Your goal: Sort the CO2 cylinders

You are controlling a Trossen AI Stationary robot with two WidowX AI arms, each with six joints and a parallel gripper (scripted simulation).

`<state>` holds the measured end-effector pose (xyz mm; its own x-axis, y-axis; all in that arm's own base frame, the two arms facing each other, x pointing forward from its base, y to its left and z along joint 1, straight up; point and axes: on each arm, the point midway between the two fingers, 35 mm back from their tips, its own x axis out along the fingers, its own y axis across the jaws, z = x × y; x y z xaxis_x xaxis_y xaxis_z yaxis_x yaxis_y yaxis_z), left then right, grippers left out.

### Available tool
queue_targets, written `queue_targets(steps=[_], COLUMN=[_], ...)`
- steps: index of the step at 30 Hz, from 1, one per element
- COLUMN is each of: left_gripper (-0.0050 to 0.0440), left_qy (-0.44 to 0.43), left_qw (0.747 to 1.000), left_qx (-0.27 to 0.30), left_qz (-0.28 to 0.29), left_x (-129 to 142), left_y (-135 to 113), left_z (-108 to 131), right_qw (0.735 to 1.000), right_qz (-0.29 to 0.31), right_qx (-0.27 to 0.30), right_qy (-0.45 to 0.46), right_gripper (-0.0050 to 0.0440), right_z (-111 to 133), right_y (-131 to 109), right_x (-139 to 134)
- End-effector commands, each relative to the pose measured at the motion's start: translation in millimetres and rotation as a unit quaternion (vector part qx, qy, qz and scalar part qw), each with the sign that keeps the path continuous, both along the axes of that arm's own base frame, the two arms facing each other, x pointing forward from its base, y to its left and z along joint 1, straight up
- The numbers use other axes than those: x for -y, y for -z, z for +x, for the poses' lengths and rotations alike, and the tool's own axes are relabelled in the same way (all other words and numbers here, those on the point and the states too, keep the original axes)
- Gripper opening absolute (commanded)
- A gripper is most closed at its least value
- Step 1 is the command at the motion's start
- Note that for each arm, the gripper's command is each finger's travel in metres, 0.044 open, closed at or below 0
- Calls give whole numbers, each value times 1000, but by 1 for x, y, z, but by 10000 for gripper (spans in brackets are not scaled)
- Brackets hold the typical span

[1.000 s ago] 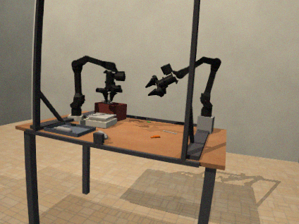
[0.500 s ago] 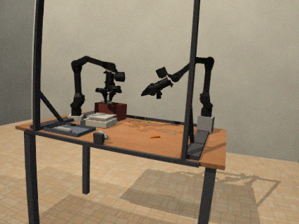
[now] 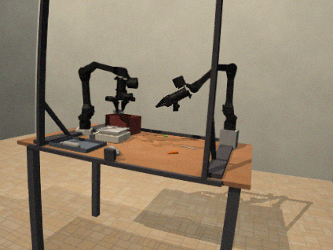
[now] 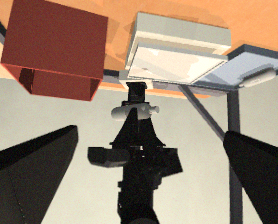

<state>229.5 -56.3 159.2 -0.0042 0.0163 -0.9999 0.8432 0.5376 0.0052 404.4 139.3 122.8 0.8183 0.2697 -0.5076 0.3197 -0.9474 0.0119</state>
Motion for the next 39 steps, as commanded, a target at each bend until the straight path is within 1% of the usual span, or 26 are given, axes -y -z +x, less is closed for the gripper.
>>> queue_targets(steps=[1,3,5,6,12,18,20,28,32,37,39], left_gripper=[-50,-50,-50,-50,-50,-50,-50,-50,-50,-50,-50], left_qy=[106,148,148,169,280,350,362,372,372,372,372], left_qw=[993,986,986,982,951,923,918,914,914,914,914], left_qx=[59,76,76,84,128,155,159,163,163,158,158], left_qz=[4,8,8,7,15,22,22,23,23,23,23], left_x=[-1,-2,-2,-3,-5,-7,-8,-8,-8,-8,-8], left_y=[-17,-17,-17,-17,-16,-15,-15,-15,-10,4,4], left_z=[0,0,0,0,1,1,1,1,2,5,5], right_qw=[1000,1000,1000,1000,1000,1000,1000,1000,1000,1000,1000], right_qz=[5,5,5,5,5,5,5,5,5,5,5], right_qx=[12,10,10,10,10,10,10,10,10,10,10], right_qy=[1,1,1,1,1,1,1,1,1,1,1], right_gripper=[440,440,440,440,440,440,440,440,440,440,440], right_z=[5,2,2,2,2,2,2,2,2,2,2], right_y=[-10,-9,-9,-9,-9,-9,-9,-9,-9,-9,-9], right_x=[-2,-1,-1,-1,-1,-1,-1,-1,-1,-1,-1])
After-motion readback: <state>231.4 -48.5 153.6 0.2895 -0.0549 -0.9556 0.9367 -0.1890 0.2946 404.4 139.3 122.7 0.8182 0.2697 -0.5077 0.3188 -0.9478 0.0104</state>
